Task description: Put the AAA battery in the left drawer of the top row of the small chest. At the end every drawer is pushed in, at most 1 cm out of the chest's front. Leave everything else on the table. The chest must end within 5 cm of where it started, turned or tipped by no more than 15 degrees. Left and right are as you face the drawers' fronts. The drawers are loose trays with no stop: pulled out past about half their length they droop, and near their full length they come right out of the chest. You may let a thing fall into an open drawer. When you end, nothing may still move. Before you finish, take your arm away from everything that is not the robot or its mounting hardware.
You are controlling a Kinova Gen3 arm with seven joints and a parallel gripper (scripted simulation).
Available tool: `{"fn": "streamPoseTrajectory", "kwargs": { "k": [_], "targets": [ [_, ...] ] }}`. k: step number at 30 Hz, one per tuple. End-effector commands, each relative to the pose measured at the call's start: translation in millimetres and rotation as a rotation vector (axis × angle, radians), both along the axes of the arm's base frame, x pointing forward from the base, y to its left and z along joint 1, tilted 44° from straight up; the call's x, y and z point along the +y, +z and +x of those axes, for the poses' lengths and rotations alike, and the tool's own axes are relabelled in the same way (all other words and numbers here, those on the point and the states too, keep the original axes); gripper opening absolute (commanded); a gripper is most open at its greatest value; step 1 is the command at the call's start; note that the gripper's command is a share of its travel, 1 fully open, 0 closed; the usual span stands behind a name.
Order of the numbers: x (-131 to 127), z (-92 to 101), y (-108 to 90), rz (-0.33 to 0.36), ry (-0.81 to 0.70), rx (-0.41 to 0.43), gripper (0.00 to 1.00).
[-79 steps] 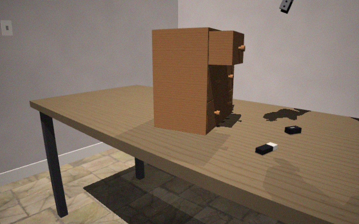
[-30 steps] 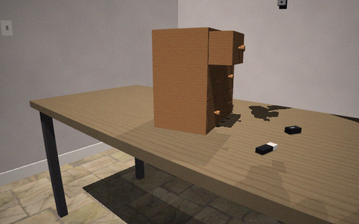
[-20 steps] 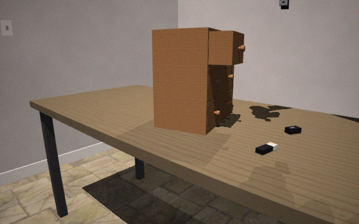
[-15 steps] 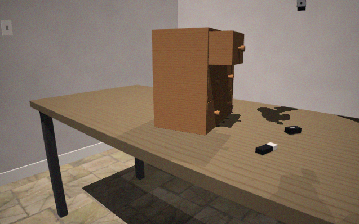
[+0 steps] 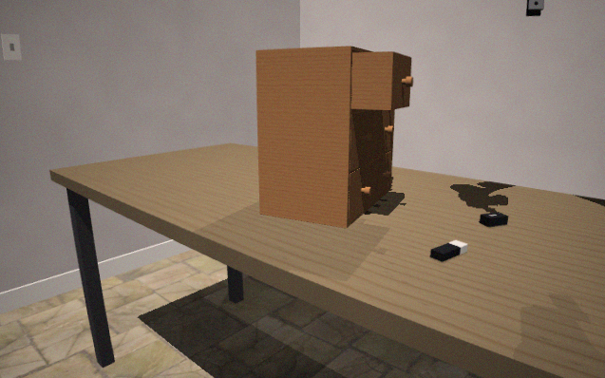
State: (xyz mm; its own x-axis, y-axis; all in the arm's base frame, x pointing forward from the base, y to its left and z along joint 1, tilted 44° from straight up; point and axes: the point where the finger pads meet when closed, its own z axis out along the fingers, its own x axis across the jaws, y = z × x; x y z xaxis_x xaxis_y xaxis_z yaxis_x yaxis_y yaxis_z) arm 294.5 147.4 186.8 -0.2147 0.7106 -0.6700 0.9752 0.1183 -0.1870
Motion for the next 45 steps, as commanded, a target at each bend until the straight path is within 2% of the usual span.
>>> {"fn": "streamPoseTrajectory", "kwargs": {
  "k": [1, 26, 45],
  "targets": [
    [0.4, 0.1, 0.4, 0.002, 0.002, -0.003, 1.0],
    [-5.4, 6.2, -8.0, 0.02, 0.06, -0.064, 1.0],
    [-17.6, 18.8, -25.4, 0.058, 0.178, -0.19, 1.0]
  ]
}}
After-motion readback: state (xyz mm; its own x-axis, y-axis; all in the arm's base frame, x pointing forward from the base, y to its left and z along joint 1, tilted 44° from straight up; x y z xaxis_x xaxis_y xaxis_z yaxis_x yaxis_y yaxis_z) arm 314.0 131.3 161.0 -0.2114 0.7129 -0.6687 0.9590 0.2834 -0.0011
